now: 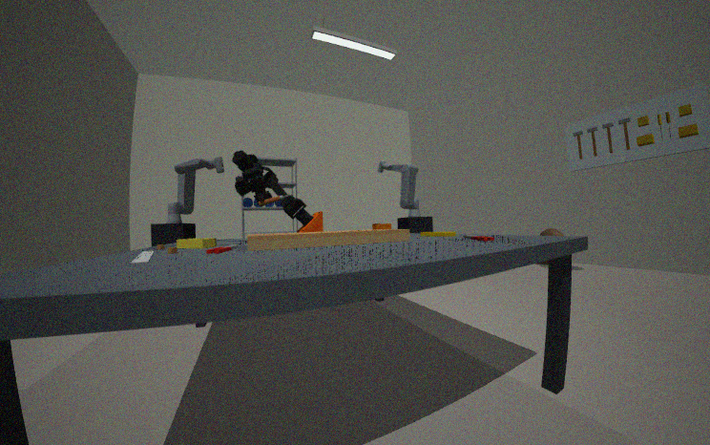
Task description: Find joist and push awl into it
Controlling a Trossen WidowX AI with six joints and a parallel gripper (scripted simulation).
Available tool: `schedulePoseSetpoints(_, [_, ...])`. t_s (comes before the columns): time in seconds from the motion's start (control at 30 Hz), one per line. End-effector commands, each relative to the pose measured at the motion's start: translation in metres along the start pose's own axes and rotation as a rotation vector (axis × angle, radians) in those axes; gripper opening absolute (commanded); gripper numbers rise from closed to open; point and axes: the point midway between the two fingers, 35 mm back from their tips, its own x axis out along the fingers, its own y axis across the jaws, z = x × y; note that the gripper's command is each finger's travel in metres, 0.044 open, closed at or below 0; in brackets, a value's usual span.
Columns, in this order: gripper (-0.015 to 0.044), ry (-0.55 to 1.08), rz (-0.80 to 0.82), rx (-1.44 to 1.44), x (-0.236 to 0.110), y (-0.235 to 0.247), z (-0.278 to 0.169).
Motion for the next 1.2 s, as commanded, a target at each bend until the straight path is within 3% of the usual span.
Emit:
schedulePoseSetpoints(0.0, [0.0, 0.018, 0.054, -0.104, -0.001, 0.006, -0.003])
schedulePoseSetpoints(0.6, [0.0, -0.026, 0.327, -0.671, -0.011, 0.034, -0.01])
schedulePoseSetpoints(1.17, [0.0, -0.244, 0.562, -1.224, -0.031, 0.058, -0.014])
